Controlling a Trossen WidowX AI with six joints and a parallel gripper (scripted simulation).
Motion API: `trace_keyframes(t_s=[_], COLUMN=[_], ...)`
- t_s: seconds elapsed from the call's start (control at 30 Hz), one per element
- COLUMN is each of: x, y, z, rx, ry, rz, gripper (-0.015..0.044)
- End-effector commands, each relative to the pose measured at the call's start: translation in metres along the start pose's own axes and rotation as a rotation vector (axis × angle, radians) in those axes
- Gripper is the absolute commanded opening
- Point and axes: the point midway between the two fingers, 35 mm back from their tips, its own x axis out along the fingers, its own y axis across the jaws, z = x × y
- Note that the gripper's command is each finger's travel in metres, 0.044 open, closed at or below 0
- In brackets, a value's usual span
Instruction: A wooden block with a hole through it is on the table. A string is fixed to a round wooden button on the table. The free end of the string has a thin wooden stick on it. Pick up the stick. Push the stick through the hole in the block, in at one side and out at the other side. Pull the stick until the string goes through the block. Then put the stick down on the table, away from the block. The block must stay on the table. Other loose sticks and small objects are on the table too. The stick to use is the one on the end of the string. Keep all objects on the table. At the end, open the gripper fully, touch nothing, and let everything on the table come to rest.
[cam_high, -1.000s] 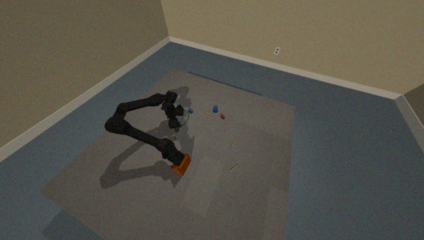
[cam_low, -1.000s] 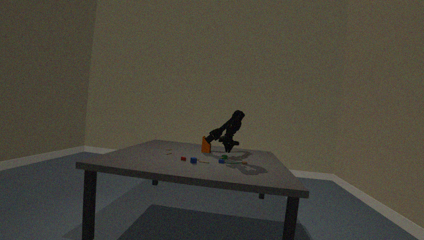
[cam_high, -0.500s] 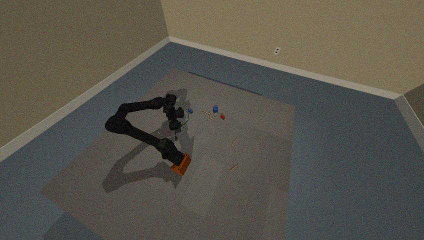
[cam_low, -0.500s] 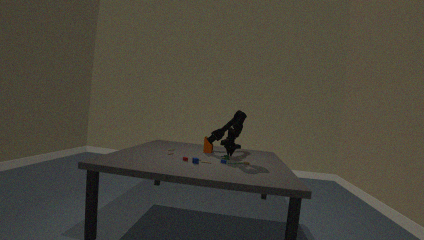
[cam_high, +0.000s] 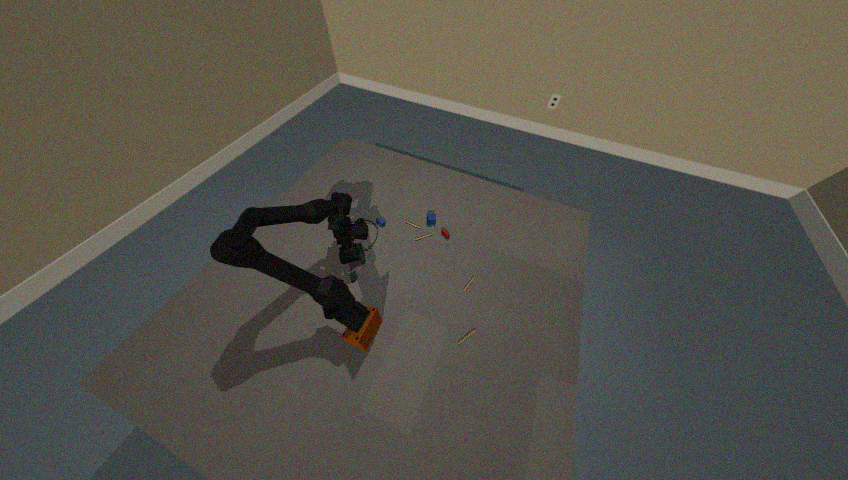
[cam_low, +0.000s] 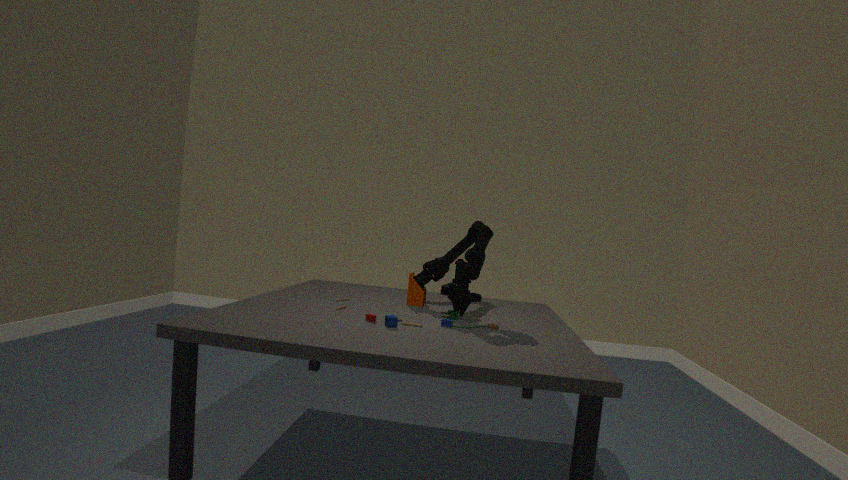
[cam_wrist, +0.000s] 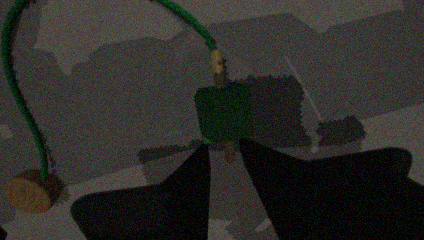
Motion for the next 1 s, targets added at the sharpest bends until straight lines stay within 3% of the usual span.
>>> trace_keyframes(t_s=[0.0, 0.17, 0.33, 0.97], x=[0.0018, 0.0018, 0.0008, 0.0043], y=[-0.0023, -0.0023, -0.0011, -0.0013], z=[0.0011, 0.0011, 0.0001, -0.0019], rx=[0.011, 0.011, 0.002, 0.001], ry=[-0.002, -0.002, 0.001, -0.11], rz=[-0.006, -0.006, -0.002, -0.009], gripper=[0.0121, 0.0121, 0.0, 0.0])
